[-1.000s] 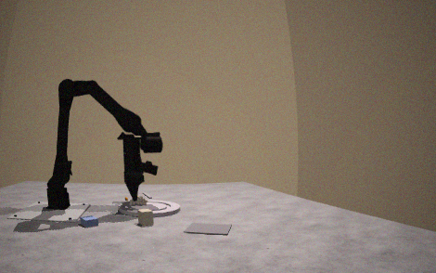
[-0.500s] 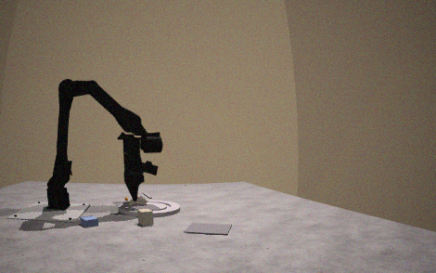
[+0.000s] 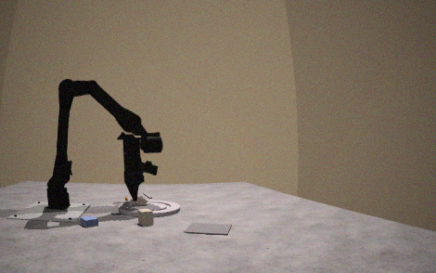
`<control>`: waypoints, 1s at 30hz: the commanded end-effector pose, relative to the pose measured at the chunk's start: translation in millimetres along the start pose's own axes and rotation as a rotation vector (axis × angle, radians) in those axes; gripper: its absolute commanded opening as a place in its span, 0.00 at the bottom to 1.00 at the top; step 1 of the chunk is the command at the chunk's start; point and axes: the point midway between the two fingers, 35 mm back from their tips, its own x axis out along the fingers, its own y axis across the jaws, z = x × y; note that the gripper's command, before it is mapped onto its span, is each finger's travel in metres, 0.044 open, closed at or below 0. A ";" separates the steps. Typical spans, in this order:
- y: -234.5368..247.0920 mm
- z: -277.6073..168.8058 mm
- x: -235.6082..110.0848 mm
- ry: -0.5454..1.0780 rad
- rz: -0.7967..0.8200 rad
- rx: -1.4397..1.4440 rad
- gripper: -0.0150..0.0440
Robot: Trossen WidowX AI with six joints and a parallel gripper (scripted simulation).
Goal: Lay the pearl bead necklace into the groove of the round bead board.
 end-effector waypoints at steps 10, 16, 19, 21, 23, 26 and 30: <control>0.6 -2.7 4.5 0.017 0.002 0.002 0.25; 0.6 -2.7 4.5 0.017 0.002 0.002 0.25; 0.0 0.0 0.0 0.000 0.000 0.000 0.39; 0.0 0.0 0.0 0.000 0.000 0.000 0.48; 0.0 0.0 0.0 0.000 0.000 0.000 0.57; 0.0 0.0 0.0 0.000 0.000 0.000 0.70; 0.2 -0.8 -1.5 0.006 0.001 0.001 0.88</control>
